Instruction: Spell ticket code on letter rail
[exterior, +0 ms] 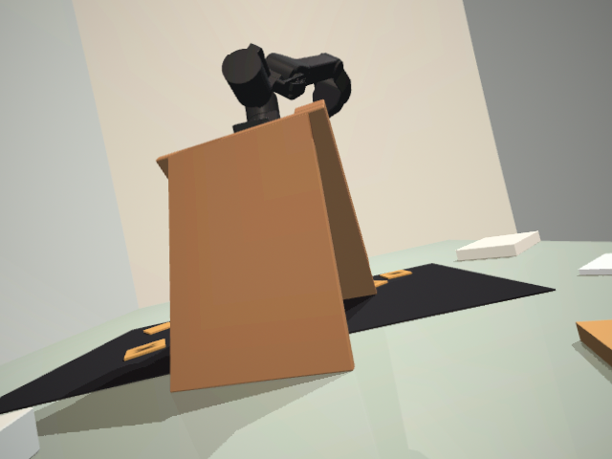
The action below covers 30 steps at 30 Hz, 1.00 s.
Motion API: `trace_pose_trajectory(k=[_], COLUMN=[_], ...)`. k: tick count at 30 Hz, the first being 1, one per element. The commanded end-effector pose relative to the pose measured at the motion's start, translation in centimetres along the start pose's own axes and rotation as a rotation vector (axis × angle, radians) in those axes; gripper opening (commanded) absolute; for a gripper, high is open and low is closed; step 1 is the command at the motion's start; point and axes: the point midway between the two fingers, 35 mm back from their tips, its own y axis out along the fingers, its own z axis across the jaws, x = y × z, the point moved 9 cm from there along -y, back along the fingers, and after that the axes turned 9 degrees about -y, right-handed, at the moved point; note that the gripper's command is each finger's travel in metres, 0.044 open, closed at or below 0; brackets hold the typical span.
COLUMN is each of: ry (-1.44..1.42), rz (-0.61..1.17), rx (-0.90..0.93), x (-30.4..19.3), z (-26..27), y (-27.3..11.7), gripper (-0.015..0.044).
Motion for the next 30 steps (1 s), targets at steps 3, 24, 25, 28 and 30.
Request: trace_pose_trajectory(k=[3, 24, 25, 28, 30], ry=[-0.004, -0.003, -0.003, -0.003, -0.003], rz=[-0.006, -0.005, -0.005, -0.005, -0.005], rx=[0.002, 0.002, 0.002, 0.001, 0.001], x=[0.2, -1.3, -1.4, -1.8, -1.8], z=[0.2, 0.3, 0.3, 0.3, 0.3], y=[-0.1, -1.5, -1.6, -2.0, -2.0], gripper=[0.0, 0.0, 0.0, 0.0, 0.0])
